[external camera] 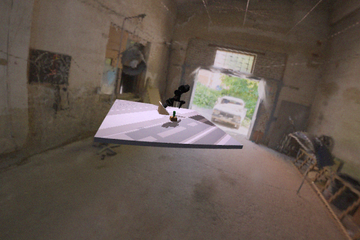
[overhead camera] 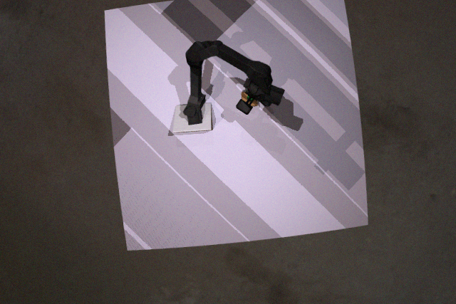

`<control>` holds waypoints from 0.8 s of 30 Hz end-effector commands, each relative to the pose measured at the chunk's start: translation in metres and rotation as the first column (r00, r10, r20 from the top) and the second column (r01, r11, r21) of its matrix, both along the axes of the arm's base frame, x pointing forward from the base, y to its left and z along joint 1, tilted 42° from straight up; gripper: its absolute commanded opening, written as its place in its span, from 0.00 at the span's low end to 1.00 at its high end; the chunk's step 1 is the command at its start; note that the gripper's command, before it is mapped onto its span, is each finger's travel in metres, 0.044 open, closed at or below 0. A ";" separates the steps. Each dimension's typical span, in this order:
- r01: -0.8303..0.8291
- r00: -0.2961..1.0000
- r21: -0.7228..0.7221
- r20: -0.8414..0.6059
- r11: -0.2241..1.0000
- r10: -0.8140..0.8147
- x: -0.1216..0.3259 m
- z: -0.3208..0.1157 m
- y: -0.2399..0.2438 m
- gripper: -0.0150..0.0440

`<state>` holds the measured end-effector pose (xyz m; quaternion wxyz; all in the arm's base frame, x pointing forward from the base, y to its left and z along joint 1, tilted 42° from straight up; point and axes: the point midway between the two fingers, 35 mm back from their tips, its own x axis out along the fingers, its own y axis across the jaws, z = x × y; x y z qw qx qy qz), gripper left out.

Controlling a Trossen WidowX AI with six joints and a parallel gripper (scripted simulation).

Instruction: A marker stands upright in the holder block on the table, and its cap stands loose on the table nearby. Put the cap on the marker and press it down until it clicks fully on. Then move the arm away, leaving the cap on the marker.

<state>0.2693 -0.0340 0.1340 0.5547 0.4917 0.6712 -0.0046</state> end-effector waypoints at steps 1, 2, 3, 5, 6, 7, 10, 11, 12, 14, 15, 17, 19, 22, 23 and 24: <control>-0.109 0.991 -0.012 0.074 0.994 0.110 -0.002 -0.001 0.002 0.87; -0.183 0.973 -0.030 0.139 0.983 0.186 -0.002 -0.003 0.002 0.82; -0.255 0.944 -0.053 0.202 0.965 0.261 -0.002 -0.004 0.003 0.78; -0.388 0.858 -0.112 0.318 0.915 0.403 -0.003 -0.007 0.005 0.69; -0.438 0.812 -0.142 0.362 0.888 0.458 -0.003 -0.008 0.005 0.64; -0.466 0.781 -0.161 0.386 0.870 0.490 -0.003 -0.009 0.006 0.60; -0.475 0.771 -0.167 0.394 0.864 0.501 -0.003 -0.009 0.006 0.47; -0.475 0.771 -0.167 0.394 0.864 0.501 -0.003 -0.009 0.006 0.42; -0.475 0.771 -0.167 0.394 0.864 0.501 -0.003 -0.009 0.006 0.38; -0.475 0.771 -0.167 0.394 0.864 0.501 -0.003 -0.009 0.006 0.29; -0.475 0.771 -0.167 0.394 0.864 0.501 -0.003 -0.009 0.006 0.25; -0.475 0.771 -0.167 0.394 0.864 0.501 -0.003 -0.009 0.006 0.25; -0.475 0.771 -0.167 0.394 0.864 0.501 -0.003 -0.009 0.006 0.25; -0.475 0.771 -0.167 0.394 0.864 0.501 -0.003 -0.009 0.006 0.25; -0.475 0.771 -0.167 0.394 0.864 0.501 -0.003 -0.009 0.006 0.25; -0.475 0.771 -0.167 0.394 0.864 0.501 -0.003 -0.009 0.006 0.25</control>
